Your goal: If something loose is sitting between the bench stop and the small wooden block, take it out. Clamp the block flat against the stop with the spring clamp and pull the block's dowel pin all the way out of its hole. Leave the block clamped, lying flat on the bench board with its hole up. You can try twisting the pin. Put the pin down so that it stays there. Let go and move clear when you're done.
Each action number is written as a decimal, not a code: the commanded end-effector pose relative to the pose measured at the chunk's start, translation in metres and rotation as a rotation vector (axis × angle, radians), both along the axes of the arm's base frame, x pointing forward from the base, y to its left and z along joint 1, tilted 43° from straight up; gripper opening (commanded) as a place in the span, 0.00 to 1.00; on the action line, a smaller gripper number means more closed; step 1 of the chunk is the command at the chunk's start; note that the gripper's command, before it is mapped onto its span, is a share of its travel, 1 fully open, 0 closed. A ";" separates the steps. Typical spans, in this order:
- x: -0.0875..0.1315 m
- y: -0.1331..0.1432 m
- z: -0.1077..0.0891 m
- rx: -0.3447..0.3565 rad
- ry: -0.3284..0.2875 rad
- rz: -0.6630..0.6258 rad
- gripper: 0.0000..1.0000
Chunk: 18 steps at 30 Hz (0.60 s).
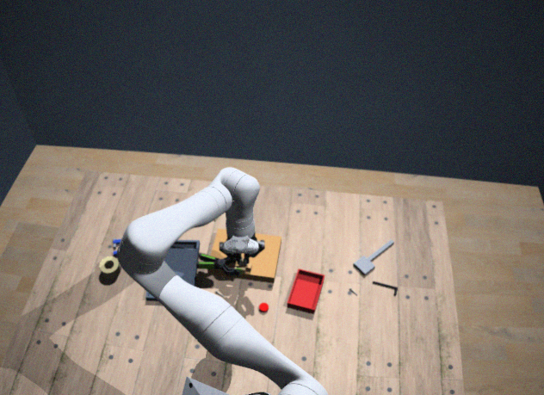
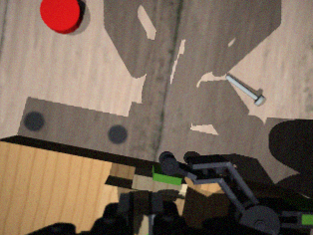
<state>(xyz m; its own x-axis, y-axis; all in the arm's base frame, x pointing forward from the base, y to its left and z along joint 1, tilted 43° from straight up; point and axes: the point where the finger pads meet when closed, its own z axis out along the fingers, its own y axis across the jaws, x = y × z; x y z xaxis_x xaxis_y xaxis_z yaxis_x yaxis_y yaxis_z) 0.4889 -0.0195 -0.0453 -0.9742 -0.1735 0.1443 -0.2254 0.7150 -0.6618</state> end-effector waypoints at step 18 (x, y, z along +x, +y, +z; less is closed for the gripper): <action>0.001 0.001 0.001 0.000 0.023 0.028 0.10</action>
